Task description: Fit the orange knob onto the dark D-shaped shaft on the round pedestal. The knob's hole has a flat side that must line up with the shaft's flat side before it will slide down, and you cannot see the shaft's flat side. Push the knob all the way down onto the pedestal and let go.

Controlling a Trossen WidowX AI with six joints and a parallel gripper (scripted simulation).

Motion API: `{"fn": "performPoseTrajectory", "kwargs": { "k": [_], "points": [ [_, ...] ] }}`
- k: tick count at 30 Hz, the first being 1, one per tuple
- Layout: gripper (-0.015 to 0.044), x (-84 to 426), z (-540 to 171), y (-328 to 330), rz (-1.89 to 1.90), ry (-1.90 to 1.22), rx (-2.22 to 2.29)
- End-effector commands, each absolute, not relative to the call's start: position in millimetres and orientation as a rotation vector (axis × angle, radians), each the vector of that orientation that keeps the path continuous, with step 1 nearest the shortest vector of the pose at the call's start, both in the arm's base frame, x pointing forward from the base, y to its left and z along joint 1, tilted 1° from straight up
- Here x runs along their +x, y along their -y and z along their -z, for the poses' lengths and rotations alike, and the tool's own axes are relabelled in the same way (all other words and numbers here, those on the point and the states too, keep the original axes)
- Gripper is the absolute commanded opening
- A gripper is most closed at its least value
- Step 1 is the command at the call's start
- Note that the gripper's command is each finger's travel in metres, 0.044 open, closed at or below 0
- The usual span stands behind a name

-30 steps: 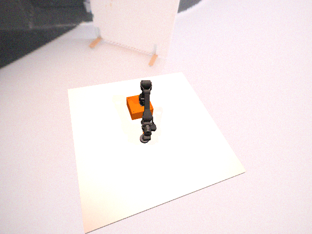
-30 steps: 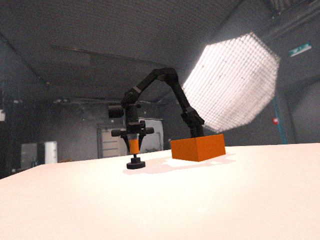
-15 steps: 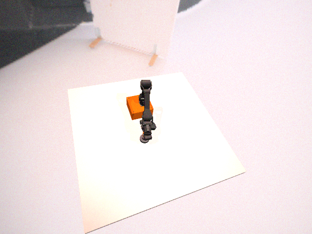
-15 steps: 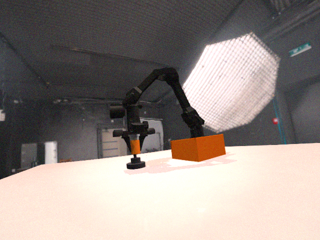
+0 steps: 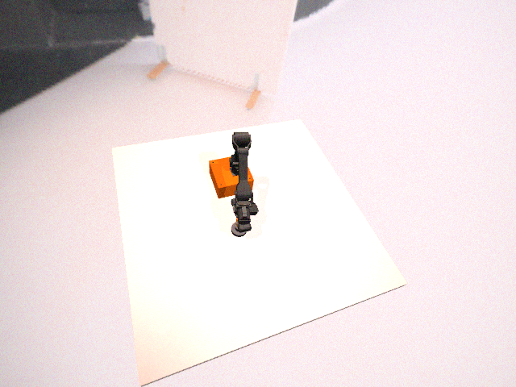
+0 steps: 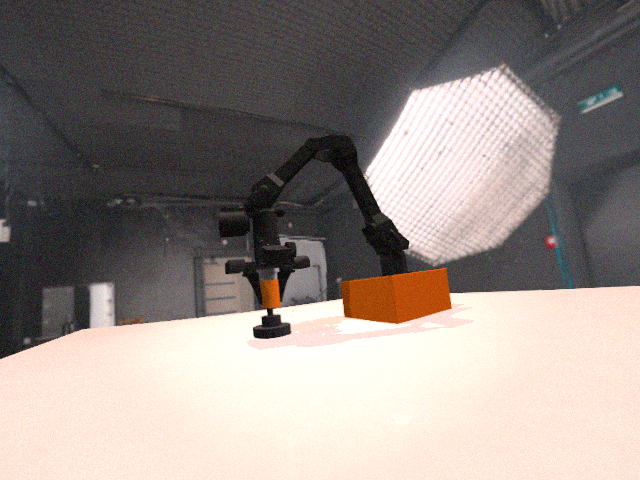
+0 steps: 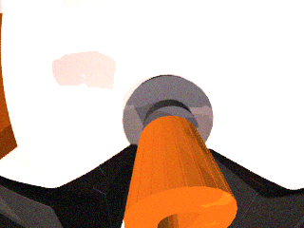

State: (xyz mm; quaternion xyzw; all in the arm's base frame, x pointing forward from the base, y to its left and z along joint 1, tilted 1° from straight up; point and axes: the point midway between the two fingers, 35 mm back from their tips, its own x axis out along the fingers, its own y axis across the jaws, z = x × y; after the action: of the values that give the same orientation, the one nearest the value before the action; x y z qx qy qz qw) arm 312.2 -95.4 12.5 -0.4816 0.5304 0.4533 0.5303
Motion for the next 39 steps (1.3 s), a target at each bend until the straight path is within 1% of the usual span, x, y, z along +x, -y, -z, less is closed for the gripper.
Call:
{"fn": "performPoseTrajectory", "kwargs": {
  "k": [1,7,30,39],
  "points": [
    [0.0,315.2,-16.3,96.2,-1.087,-1.257,-1.162],
    [0.0,317.8,-17.5,97.0,-1.227,-1.173,-1.304],
    [0.0,317.7,-16.8,96.9,-1.235,-1.168,-1.312],
    [0.0,313.8,-15.5,95.8,-1.387,-1.06,-1.465]
  ]
}}
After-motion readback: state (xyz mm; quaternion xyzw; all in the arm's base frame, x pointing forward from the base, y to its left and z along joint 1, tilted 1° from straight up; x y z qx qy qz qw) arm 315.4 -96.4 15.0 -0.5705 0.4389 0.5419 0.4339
